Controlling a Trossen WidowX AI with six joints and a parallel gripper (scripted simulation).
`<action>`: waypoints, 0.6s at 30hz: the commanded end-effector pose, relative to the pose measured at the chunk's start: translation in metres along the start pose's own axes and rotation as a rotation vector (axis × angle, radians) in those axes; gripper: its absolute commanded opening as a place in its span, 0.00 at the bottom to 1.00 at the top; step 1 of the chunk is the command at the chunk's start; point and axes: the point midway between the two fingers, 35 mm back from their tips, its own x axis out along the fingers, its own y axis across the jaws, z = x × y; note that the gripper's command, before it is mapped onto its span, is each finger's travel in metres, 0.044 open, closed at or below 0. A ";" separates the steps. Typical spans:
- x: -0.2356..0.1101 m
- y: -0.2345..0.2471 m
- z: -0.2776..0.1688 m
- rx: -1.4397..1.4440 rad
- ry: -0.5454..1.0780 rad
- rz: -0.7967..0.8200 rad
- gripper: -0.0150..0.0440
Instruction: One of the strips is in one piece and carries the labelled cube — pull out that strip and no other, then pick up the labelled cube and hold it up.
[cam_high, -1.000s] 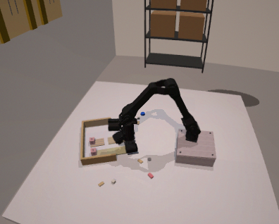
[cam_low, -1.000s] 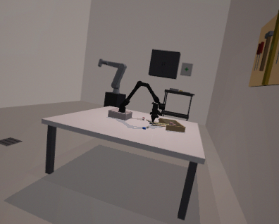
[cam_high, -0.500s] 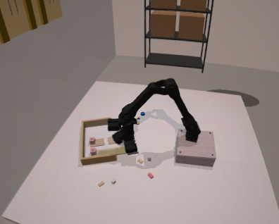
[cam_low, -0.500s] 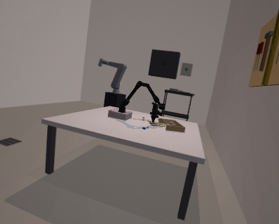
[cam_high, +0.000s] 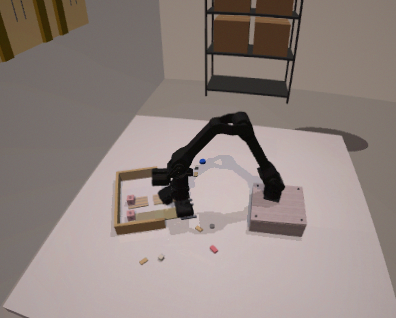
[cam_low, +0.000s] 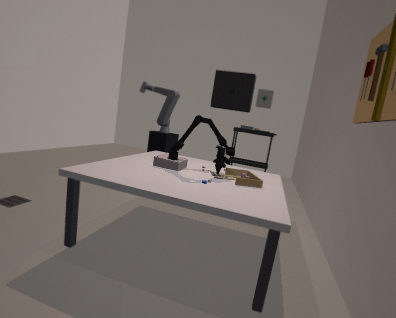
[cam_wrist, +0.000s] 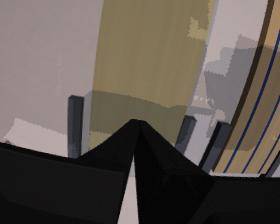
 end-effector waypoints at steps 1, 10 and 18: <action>0.005 0.001 0.000 -0.004 0.010 0.004 0.25; 0.005 0.000 -0.013 -0.004 0.011 0.004 0.25; 0.005 0.000 -0.026 -0.004 0.012 0.004 0.25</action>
